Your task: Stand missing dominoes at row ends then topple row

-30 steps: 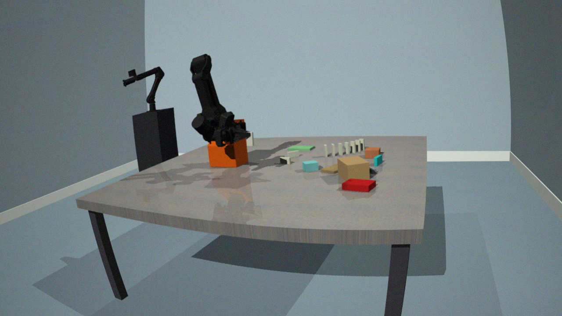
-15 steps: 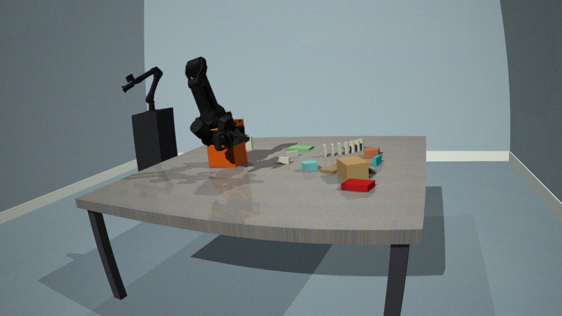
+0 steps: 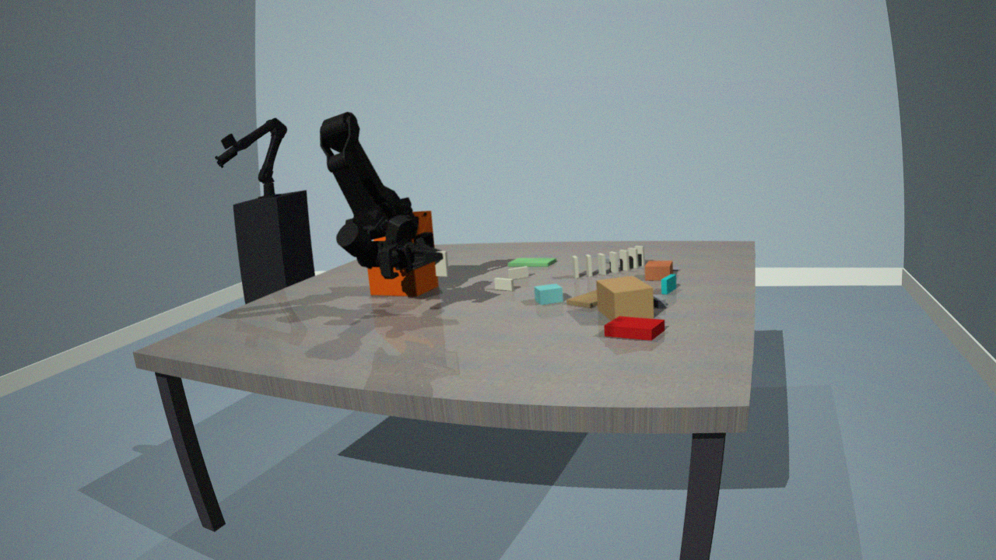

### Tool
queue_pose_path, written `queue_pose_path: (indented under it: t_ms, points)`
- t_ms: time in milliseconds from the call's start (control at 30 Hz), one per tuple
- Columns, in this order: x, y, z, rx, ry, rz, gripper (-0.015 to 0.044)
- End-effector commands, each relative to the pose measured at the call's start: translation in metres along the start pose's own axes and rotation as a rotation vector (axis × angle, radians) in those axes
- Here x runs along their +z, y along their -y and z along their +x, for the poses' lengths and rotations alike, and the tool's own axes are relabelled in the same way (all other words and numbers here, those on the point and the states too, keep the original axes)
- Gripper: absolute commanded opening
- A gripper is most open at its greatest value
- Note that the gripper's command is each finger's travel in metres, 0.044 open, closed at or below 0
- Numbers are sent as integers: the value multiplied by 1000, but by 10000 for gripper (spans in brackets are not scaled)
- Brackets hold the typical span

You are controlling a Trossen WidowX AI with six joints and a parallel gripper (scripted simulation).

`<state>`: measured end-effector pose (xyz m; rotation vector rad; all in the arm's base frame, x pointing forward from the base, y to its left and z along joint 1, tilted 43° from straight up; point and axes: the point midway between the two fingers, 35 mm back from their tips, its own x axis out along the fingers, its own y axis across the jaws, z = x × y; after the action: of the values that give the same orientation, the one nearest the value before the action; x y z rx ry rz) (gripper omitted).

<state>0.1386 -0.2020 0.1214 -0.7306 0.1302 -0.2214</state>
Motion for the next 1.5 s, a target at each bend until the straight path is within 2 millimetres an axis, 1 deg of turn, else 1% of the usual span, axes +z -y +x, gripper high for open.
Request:
queue_pose_path:
  t_ms: [0,667,1333,1467]
  points:
    - [-6,1,1,5,6,-1,22]
    - [-40,0,4,12,10,10,22]
    - [-75,-13,6,19,14,22,22]
    - [-77,-14,6,19,14,23,22]
